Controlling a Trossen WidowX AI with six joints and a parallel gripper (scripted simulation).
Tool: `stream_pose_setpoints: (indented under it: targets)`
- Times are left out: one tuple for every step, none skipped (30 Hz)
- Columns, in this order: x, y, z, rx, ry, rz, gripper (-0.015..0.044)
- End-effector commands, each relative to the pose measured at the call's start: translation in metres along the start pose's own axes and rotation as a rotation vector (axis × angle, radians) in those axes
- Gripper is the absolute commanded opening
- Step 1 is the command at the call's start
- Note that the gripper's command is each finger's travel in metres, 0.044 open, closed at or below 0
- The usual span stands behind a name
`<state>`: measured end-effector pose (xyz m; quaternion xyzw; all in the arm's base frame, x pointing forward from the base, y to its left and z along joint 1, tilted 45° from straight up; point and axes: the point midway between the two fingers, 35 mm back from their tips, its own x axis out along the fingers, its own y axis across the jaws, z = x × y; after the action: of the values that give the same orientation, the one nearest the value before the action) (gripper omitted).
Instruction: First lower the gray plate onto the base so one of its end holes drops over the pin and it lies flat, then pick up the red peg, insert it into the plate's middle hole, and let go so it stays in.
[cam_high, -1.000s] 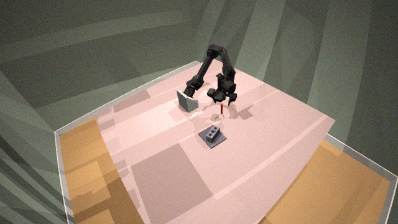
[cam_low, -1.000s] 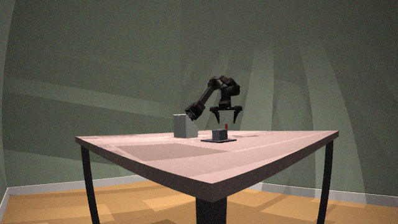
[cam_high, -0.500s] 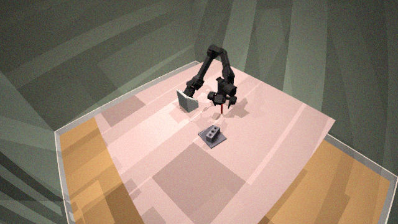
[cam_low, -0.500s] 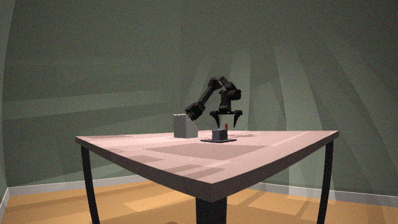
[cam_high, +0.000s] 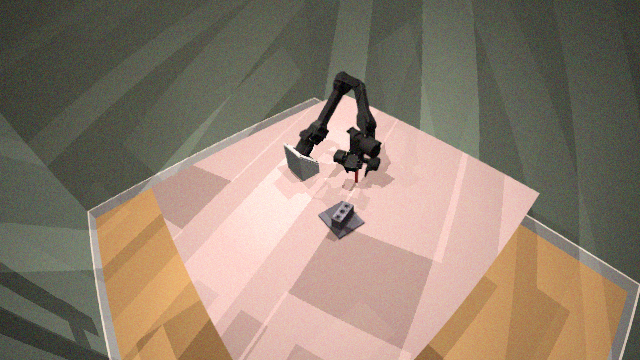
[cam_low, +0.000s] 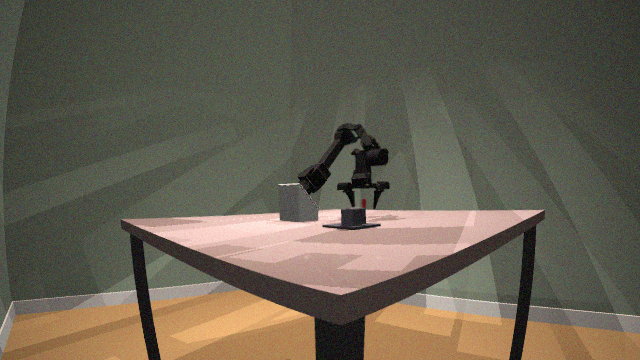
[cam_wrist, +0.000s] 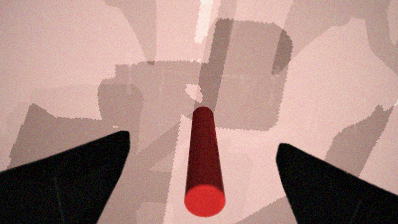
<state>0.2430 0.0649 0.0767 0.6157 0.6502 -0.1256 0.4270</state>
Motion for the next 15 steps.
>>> stream_pose_setpoints:
  targets:
    - [0.0004,0.0003,-0.0004,0.003,0.003,0.003,0.0256]
    - [0.0004,0.0003,-0.0004,0.003,0.003,0.003,0.023]
    - [0.0004,0.0003,-0.0004,0.003,0.003,0.003,0.0204]
    - [0.0004,0.0003,-0.0004,0.003,0.003,0.003,0.0177]
    - [0.0004,0.0003,-0.0004,0.003,0.003,0.003,0.0151]
    - [0.0004,0.0003,-0.0004,0.003,0.003,0.003,0.0125]
    - [0.0004,0.0003,-0.0004,0.003,0.003,0.003,0.0099]
    - [0.0004,0.0003,-0.0004,0.003,0.003,0.003,0.0072]
    - [0.0004,0.0003,-0.0004,0.003,0.003,0.003,0.0046]
    - [0.0004,0.0003,-0.0004,0.003,0.003,0.003,0.004]
    - [0.0004,0.0003,-0.0004,0.003,0.003,0.003,0.0033]
    - [0.0004,0.0003,-0.0004,0.003,0.003,0.003,0.0026]
    - [0.0004,0.0003,-0.0004,0.003,0.003,0.003,0.002]
    - [0.0004,0.0003,-0.0004,0.003,0.003,0.003,0.0013]
    - [0.0004,0.0003,-0.0004,0.003,0.003,0.003,0.0006]
